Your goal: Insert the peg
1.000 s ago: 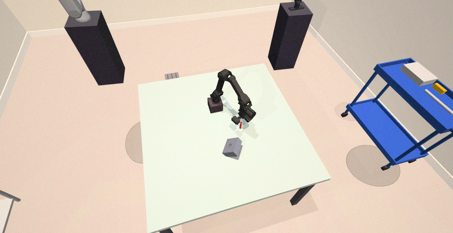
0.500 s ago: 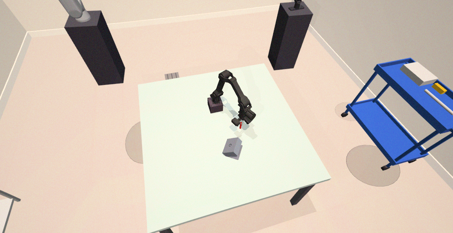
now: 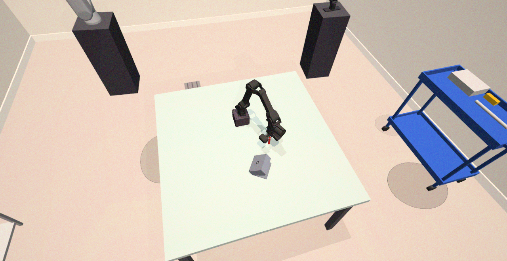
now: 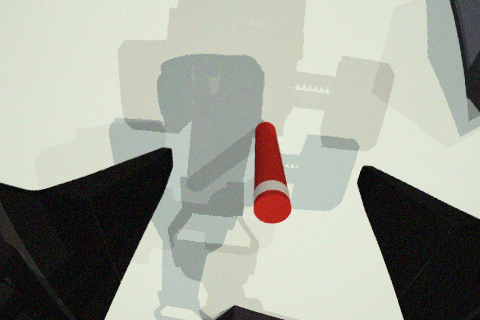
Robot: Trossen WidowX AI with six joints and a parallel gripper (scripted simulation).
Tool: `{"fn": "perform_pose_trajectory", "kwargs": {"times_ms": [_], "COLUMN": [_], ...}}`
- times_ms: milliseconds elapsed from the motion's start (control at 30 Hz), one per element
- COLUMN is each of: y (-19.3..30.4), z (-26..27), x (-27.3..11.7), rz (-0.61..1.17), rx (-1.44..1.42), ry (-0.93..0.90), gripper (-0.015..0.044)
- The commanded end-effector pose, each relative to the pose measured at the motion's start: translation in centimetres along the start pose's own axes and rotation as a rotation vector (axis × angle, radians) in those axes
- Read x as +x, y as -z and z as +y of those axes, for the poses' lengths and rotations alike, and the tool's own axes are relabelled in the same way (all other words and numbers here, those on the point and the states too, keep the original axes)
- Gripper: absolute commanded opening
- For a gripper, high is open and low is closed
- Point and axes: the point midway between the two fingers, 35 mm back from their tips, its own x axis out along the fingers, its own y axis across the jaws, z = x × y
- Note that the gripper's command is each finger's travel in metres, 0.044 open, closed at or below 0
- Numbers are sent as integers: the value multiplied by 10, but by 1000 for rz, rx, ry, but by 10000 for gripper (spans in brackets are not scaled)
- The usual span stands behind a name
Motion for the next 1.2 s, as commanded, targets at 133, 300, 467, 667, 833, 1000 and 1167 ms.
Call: {"fn": "perform_pose_trajectory", "kwargs": {"times_ms": [133, 300, 467, 667, 833, 1000, 1167], "y": [4, 4, 2, 2, 2, 2, 1], "z": [-1, -1, 0, 0, 0, 0, 0], "x": [15, 19, 15, 15, 15, 15, 10], "rz": [11, 11, 4, 4, 4, 4, 4], "rx": [5, 5, 0, 0, 0, 0, 0], "ry": [6, 6, 0, 0, 0, 0, 1], "gripper": [440, 440, 335, 177, 66, 32, 0]}}
